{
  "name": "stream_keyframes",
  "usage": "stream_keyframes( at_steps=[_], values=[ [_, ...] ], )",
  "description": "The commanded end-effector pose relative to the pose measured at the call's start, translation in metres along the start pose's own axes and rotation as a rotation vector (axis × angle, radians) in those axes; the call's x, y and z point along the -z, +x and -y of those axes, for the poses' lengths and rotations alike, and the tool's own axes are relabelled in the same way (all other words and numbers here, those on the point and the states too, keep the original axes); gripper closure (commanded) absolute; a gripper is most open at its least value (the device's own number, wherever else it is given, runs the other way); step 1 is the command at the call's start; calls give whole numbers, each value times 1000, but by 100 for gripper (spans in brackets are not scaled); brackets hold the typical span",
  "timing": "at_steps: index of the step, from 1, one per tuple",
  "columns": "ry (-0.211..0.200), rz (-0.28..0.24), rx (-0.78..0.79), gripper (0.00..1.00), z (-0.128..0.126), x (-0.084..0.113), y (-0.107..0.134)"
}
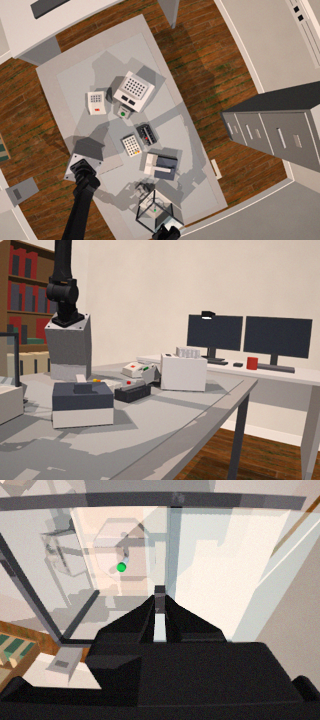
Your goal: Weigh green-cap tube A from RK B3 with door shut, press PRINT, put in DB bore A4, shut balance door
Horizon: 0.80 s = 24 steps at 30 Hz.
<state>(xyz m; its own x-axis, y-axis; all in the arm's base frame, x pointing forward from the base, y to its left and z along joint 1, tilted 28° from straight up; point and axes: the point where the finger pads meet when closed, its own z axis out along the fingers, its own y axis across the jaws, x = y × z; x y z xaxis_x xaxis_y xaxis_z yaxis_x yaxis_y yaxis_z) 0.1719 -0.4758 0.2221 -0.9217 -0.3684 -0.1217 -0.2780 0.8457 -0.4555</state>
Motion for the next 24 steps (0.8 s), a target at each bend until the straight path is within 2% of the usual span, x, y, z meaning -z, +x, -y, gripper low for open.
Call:
stream_keyframes(
  at_steps=[1,19,20,24],
  values=[
    [51,0,5,94,30,7,-7],
    [51,0,5,94,30,7,-7],
    [31,0,1,70,9,3,-6],
    [38,-2,4,70,13,10,-2]
  ],
)
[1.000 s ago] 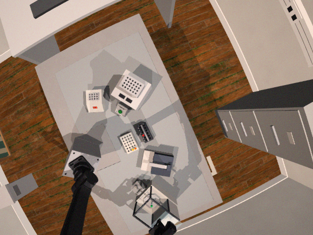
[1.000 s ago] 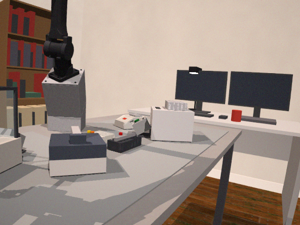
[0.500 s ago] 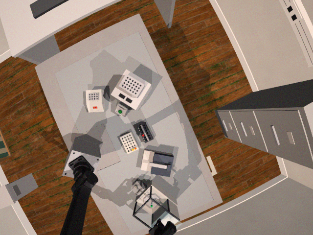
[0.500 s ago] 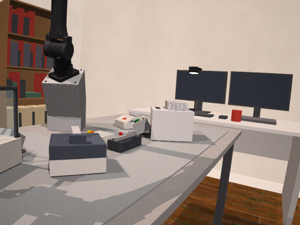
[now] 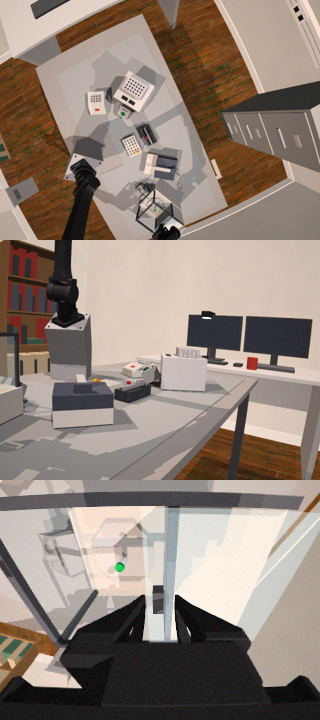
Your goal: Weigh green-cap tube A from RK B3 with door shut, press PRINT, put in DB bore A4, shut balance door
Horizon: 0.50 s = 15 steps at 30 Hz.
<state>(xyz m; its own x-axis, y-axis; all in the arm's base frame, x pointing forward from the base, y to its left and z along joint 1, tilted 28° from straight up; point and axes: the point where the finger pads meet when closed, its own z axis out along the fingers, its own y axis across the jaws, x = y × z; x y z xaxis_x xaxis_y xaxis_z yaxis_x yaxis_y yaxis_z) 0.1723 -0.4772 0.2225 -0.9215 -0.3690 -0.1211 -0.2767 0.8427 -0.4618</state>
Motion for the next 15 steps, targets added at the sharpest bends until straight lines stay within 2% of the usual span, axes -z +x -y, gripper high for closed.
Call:
stream_keyframes(
  at_steps=[1,10,11,15],
  values=[
    [31,-2,3,70,12,10,-2],
    [31,-2,3,70,12,10,-2],
    [23,0,-1,70,3,15,-6],
    [61,-4,3,70,21,35,-4]
  ],
)
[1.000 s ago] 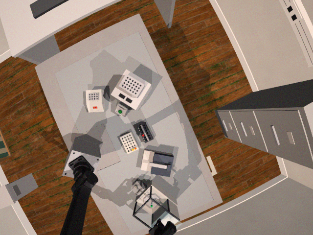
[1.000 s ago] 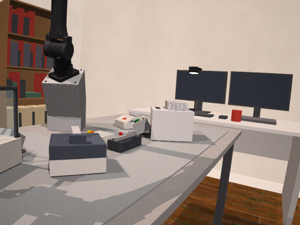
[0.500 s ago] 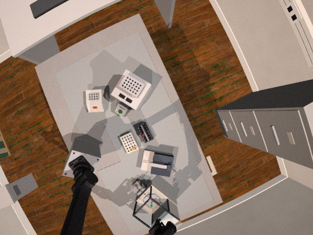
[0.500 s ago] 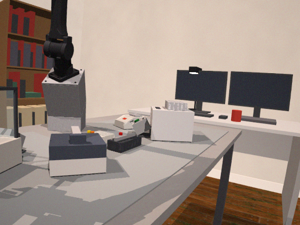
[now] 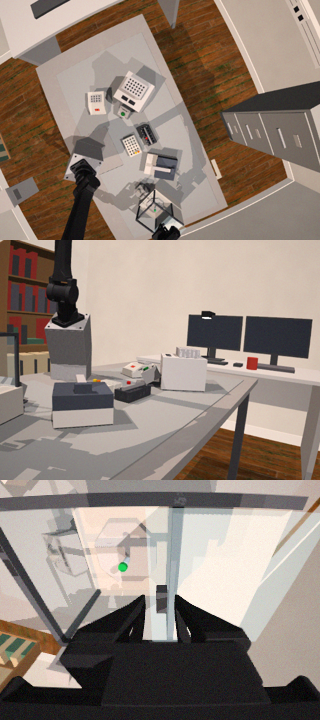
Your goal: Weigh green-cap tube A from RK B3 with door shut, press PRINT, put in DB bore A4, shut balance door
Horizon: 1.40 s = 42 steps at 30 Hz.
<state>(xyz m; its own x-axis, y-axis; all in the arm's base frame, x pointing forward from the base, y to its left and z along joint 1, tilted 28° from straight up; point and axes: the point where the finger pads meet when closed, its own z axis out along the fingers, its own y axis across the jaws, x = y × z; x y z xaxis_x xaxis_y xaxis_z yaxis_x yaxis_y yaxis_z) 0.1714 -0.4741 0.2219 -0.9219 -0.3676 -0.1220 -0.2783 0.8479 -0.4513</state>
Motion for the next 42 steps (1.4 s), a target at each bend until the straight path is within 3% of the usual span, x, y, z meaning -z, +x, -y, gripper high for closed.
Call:
stream_keyframes(
  at_steps=[1,35,42],
  values=[
    [77,-5,5,70,25,38,-3],
    [81,-7,11,70,23,90,1],
    [75,-7,10,70,25,84,2]
  ],
)
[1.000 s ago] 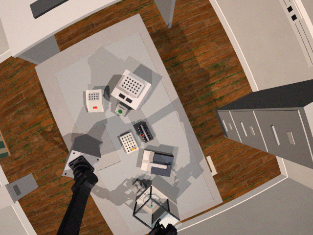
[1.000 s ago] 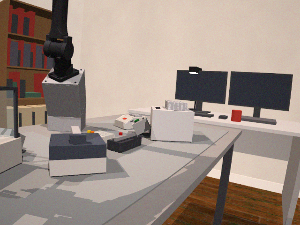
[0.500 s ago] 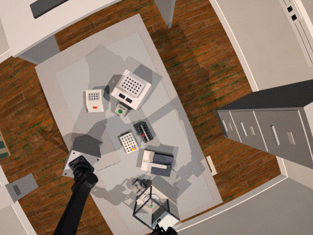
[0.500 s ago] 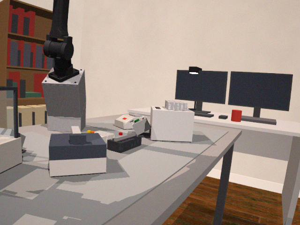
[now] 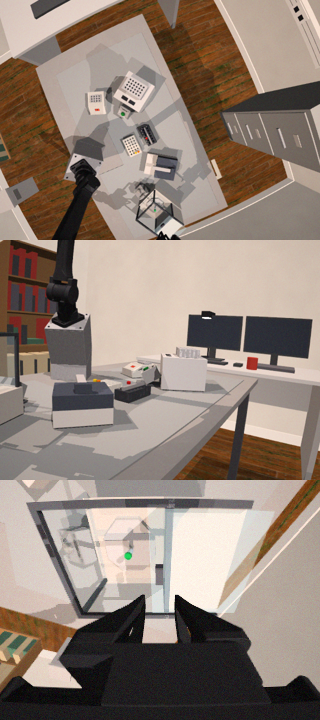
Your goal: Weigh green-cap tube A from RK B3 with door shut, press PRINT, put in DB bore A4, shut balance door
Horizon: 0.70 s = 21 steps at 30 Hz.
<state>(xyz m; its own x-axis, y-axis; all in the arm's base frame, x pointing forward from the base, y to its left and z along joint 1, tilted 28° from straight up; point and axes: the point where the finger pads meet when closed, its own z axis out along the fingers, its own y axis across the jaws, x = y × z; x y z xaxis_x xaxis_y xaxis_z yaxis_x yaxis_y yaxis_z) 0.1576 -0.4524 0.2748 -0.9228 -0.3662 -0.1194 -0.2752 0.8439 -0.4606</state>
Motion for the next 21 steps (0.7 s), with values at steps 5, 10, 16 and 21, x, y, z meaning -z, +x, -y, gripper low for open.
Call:
stream_keyframes(
  at_steps=[5,10,16,21],
  values=[
    [22,-3,-117,64,-6,13,4],
    [46,-1,-281,64,-5,15,5],
    [40,-1,-449,64,-17,10,7],
    [66,11,-574,64,-3,22,3]
  ],
)
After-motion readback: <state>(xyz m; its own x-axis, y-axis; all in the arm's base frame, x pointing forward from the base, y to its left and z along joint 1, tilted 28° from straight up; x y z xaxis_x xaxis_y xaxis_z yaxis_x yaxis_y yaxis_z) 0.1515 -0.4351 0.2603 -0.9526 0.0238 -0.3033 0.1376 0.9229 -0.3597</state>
